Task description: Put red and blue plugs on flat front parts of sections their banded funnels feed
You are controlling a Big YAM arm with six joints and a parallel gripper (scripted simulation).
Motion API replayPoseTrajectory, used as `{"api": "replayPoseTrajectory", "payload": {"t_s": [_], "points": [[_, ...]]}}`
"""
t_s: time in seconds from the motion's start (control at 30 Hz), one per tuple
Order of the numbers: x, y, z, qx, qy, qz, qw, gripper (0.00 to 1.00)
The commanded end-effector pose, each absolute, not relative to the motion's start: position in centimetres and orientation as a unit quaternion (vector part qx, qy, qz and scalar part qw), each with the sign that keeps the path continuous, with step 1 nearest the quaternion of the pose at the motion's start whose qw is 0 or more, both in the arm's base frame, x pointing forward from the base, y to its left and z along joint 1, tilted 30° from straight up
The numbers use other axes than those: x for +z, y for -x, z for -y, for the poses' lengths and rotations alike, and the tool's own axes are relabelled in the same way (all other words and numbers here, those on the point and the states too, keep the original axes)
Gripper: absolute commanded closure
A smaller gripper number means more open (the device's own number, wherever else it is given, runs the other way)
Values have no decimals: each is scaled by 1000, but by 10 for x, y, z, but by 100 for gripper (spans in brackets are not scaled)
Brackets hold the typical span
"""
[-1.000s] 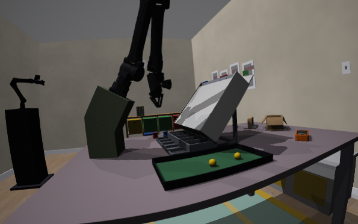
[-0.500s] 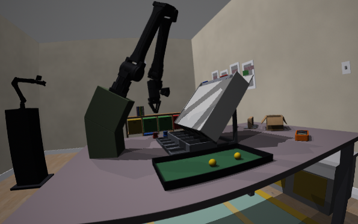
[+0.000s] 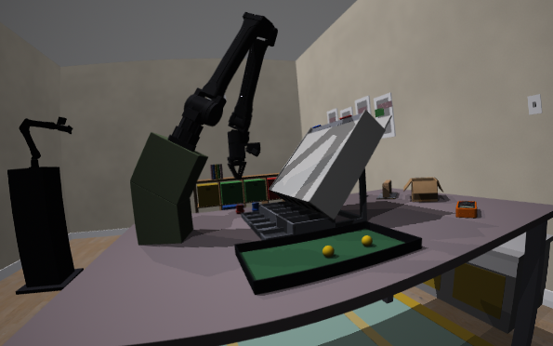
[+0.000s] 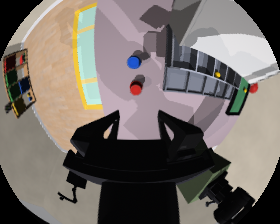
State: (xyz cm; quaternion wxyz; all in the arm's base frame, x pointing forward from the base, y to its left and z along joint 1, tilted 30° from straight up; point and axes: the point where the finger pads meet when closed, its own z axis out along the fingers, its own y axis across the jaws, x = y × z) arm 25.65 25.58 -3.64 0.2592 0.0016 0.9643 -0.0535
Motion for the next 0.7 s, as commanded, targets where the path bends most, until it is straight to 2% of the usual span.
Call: {"api": "replayPoseTrajectory", "payload": {"t_s": [0.0,0.67], "points": [[-39,-266,-266,-47,-16,-964,260,37],[-46,-259,-269,-52,-5,-966,253,37]]}}
